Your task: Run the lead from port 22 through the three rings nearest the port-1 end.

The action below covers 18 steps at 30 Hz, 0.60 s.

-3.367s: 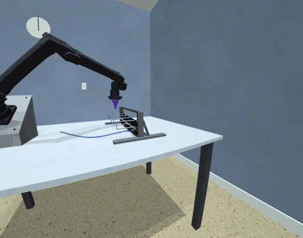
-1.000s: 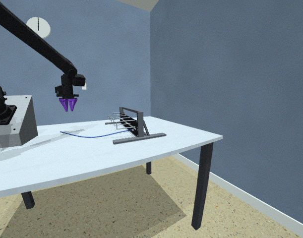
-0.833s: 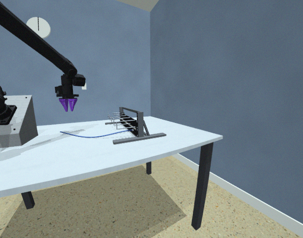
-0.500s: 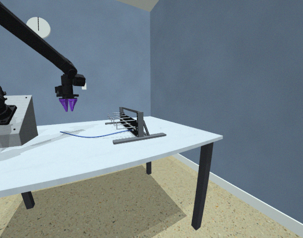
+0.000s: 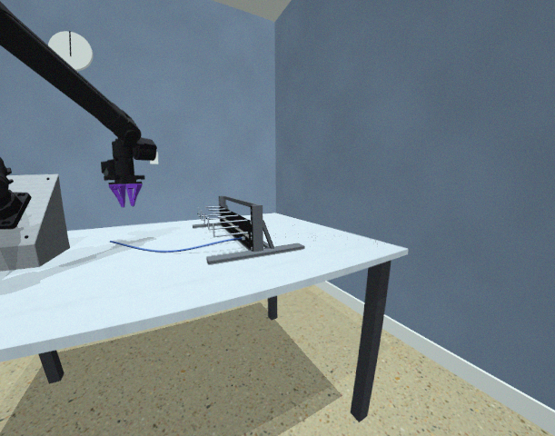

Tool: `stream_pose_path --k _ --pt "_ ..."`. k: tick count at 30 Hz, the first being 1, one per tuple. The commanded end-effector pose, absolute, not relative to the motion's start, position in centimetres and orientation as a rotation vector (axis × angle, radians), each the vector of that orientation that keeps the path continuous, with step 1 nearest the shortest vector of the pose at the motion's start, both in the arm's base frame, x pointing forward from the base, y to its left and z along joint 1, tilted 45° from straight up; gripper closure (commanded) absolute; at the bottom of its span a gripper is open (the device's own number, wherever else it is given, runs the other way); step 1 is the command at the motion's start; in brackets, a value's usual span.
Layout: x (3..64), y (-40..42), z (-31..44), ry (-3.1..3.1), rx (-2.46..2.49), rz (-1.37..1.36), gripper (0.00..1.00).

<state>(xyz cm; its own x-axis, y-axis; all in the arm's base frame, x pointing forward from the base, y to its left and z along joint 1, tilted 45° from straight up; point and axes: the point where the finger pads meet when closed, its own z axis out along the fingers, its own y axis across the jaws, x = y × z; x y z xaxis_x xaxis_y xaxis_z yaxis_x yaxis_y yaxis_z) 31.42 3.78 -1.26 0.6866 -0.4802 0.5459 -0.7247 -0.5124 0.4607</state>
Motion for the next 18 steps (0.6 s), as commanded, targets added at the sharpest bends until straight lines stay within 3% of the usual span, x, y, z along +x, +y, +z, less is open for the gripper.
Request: stream_pose_path --k 1,18 --pt "31.6 2.8 -2.1 -0.919 2.213 0.451 0.68" --pt "31.7 -1.4 -6.2 -0.918 2.212 0.449 0.68"
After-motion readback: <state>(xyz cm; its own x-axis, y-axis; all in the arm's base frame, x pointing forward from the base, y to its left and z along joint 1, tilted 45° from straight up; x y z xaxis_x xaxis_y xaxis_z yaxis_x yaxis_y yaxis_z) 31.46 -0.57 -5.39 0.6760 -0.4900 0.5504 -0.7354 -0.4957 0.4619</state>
